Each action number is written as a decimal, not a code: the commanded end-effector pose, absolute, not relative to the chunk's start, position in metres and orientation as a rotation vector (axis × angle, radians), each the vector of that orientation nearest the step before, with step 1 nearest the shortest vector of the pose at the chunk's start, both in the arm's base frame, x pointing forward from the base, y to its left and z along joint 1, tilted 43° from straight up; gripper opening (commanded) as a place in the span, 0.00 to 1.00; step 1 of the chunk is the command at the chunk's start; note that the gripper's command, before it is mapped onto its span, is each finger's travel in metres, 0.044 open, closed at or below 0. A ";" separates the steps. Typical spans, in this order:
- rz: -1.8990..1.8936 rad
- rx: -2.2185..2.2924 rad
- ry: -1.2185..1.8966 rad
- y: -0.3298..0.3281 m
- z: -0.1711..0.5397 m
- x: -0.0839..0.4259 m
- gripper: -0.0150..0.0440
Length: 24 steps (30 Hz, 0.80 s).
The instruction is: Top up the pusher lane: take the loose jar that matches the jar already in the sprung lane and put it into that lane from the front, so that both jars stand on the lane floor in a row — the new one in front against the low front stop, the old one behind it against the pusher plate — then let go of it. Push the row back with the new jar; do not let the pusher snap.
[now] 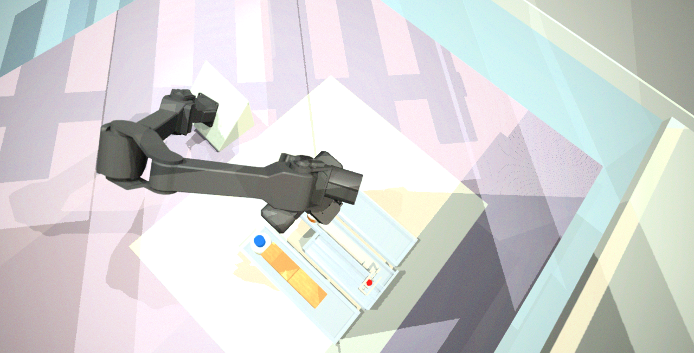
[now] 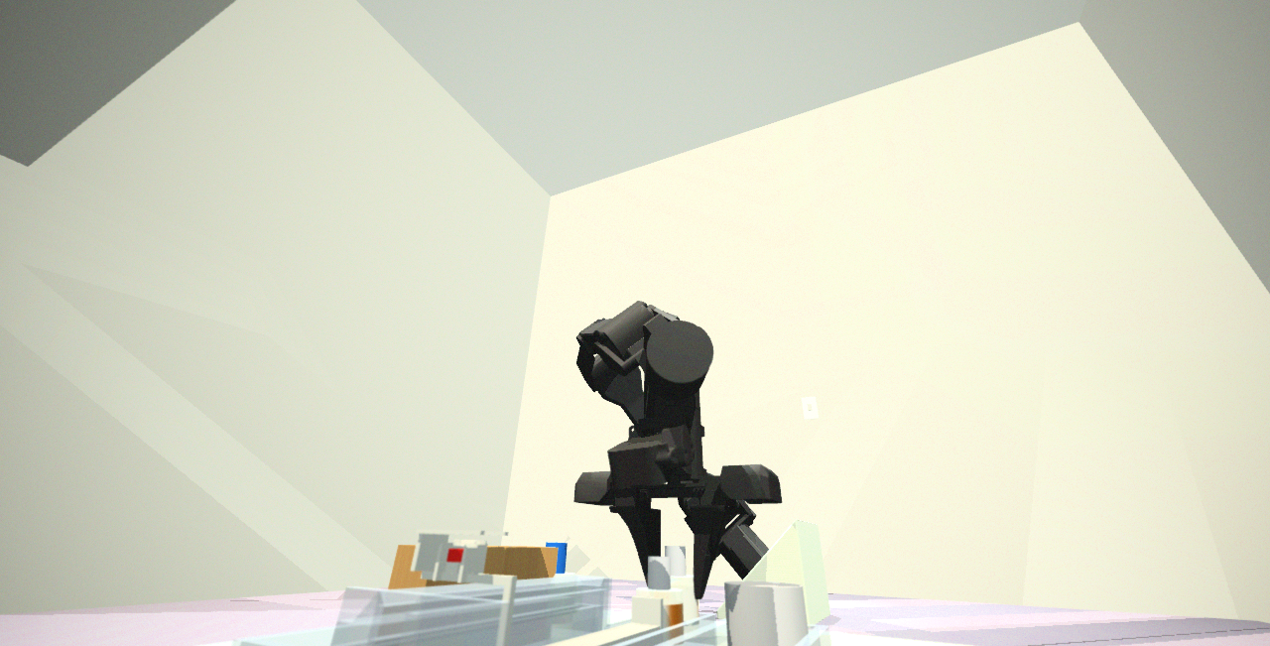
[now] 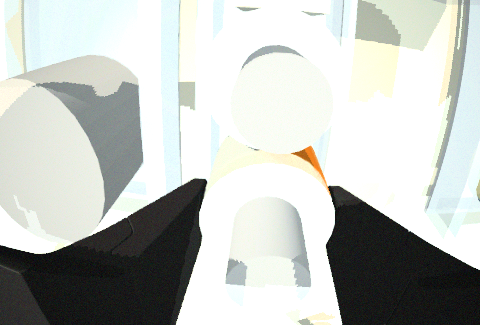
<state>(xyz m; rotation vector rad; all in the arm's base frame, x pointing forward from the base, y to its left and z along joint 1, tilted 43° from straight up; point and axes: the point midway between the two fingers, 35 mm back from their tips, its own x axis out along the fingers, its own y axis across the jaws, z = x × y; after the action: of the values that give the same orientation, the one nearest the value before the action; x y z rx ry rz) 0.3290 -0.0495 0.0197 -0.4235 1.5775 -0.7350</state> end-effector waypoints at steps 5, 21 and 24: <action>-0.740 -0.428 1.564 -0.052 0.019 0.331 0.25; -0.740 -0.428 1.564 -0.055 0.016 0.329 0.25; -0.740 -0.428 1.564 -0.055 0.015 0.329 0.25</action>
<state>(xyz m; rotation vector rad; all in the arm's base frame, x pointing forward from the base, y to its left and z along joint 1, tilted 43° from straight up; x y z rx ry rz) 0.3270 -0.0536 0.0152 -0.4242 1.5771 -0.7356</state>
